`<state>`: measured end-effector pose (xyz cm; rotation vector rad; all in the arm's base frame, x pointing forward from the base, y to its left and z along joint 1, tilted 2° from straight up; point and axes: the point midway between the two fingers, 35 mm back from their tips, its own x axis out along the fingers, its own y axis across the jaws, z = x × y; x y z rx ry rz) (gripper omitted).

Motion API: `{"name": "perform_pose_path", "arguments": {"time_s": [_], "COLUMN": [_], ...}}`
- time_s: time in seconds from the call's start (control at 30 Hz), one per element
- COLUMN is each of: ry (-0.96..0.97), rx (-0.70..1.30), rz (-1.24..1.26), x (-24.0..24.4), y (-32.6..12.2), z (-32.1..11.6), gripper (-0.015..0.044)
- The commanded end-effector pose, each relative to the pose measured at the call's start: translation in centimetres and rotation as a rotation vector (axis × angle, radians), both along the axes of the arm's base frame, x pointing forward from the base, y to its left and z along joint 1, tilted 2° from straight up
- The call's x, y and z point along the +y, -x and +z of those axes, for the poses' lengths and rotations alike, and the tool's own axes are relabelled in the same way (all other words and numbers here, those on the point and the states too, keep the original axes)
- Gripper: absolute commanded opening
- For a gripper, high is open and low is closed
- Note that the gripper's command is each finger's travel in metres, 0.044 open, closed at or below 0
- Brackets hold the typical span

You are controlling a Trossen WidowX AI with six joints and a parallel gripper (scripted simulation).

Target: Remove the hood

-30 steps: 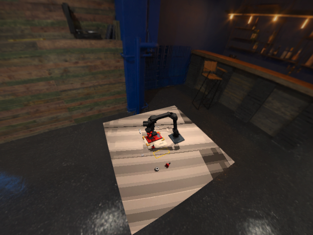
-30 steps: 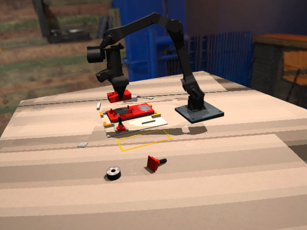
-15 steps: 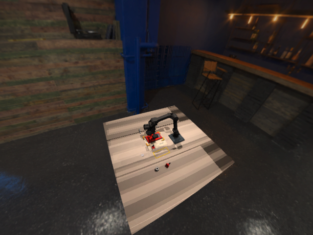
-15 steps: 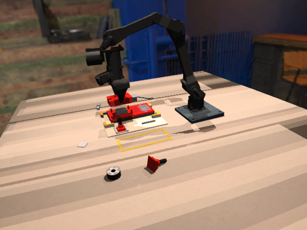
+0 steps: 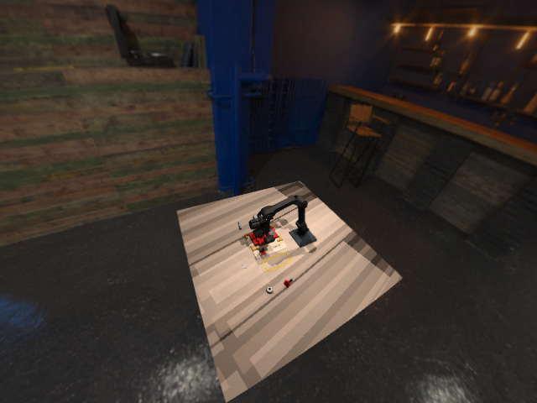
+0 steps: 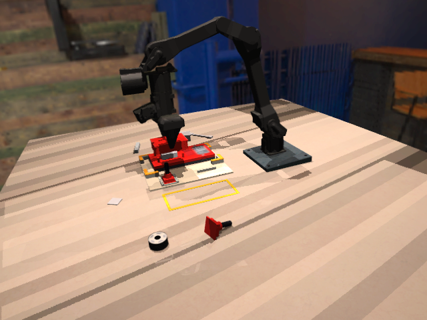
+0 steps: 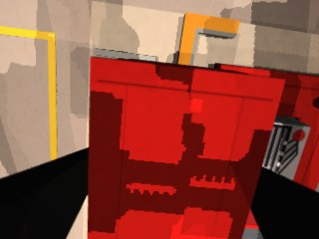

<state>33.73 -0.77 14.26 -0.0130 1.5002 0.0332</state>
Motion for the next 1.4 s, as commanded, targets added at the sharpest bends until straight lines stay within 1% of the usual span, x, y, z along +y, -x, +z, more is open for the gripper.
{"name": "perform_pose_path", "arguments": {"time_s": [0.0, 0.77, 1.37], "ry": [0.003, 0.000, -0.006], "rx": [-0.002, 0.000, -0.006], "rz": [-0.005, 0.005, -0.005], "x": [1.1, 8.1, 13.3], "y": [0.2, 1.7, 3.7], "z": [0.1, 0.3, 0.5], "gripper": [0.0000, 0.0000, 0.0000]}}
